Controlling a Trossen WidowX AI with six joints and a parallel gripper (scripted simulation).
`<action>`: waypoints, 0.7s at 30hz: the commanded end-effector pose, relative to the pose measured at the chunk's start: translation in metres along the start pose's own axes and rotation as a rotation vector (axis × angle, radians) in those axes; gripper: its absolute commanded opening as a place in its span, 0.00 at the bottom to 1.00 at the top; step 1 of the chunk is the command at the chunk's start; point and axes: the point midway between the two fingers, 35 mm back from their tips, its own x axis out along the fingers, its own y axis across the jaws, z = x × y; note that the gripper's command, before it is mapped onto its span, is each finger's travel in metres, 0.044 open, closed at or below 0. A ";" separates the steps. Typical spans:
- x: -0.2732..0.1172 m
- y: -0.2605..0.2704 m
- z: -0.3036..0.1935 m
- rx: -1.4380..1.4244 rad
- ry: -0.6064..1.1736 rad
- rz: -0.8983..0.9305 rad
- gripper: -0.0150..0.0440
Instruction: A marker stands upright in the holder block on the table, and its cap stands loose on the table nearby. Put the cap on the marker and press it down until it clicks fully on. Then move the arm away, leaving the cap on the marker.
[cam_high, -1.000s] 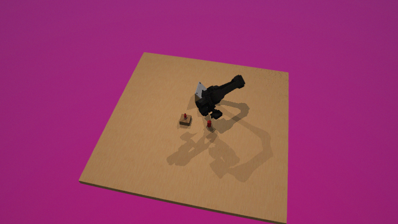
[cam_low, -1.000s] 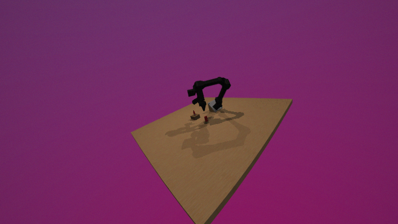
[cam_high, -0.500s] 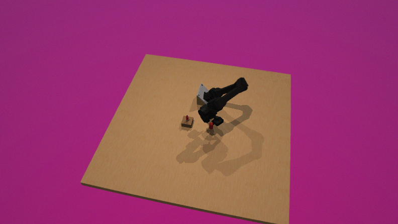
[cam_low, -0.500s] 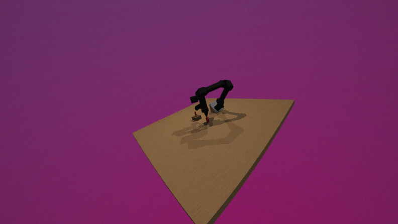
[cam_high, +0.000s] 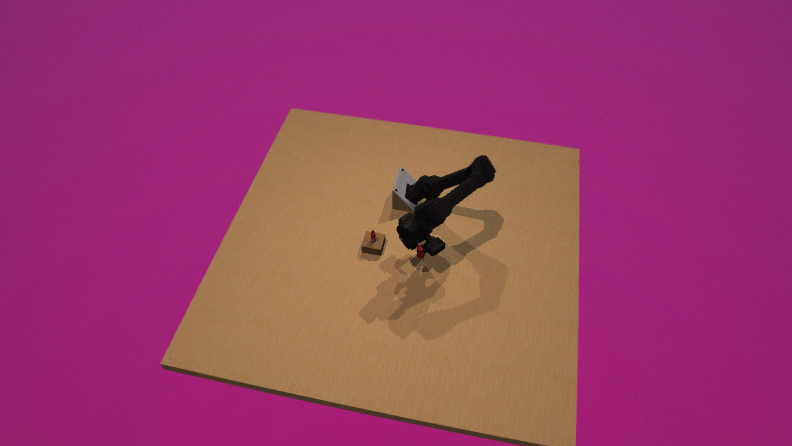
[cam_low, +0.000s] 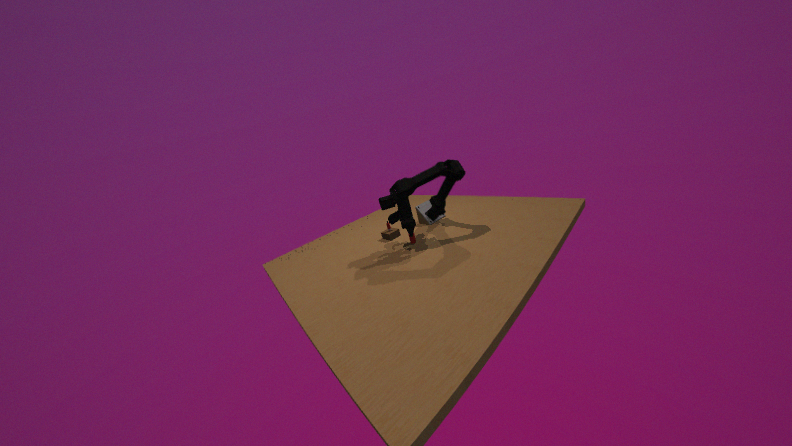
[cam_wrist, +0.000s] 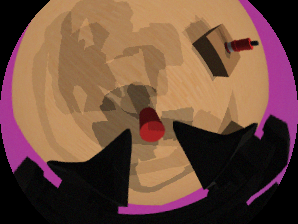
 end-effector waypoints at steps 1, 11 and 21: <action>0.007 0.001 0.000 0.002 -0.002 0.006 0.66; 0.022 0.001 -0.001 0.001 -0.001 0.007 0.66; 0.033 0.001 -0.002 0.001 0.000 0.008 0.57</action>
